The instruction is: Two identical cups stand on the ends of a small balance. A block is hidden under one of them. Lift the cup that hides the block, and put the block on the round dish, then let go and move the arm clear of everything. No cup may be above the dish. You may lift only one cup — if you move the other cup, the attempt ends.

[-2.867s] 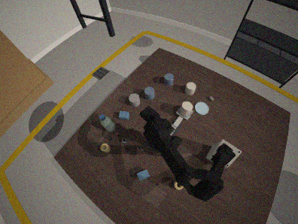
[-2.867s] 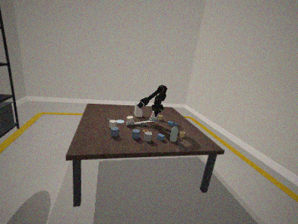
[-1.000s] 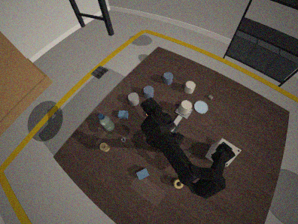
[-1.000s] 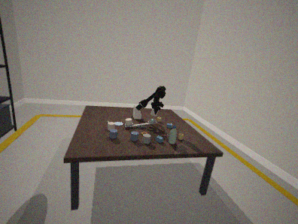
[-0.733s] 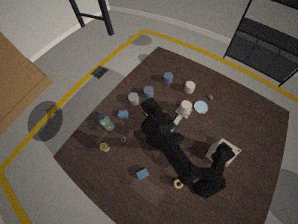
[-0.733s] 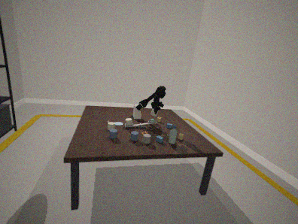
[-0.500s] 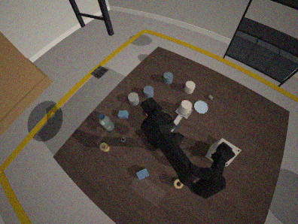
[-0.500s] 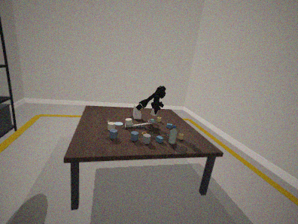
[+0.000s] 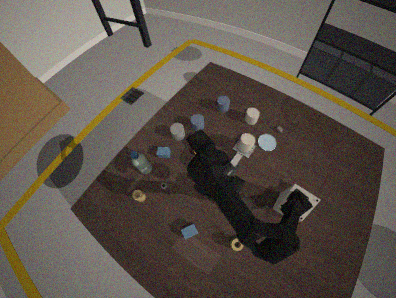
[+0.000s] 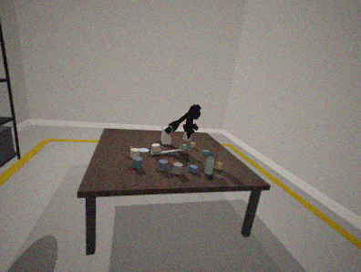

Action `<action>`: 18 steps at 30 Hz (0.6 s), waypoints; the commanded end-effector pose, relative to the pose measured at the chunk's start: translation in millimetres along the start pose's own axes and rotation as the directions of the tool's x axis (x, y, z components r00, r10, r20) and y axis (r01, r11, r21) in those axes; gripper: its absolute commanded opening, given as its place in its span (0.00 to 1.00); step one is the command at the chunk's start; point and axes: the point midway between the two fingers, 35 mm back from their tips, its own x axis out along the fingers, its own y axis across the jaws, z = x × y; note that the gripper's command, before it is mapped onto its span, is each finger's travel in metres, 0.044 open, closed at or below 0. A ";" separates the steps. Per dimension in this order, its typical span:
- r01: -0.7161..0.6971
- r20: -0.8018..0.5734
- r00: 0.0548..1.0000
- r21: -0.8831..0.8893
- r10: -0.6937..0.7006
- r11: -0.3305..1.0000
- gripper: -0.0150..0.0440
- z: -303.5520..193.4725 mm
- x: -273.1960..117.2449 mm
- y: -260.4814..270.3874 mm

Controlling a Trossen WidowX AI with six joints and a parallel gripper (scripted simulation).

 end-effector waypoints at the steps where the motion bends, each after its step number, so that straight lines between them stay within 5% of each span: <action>1: 0.003 -0.001 1.000 0.003 -0.003 1.000 0.25 -0.6 -0.2 -0.3; 18: 0.003 -0.032 0.999 -0.001 -0.003 1.000 0.25 41.0 35.1 22.7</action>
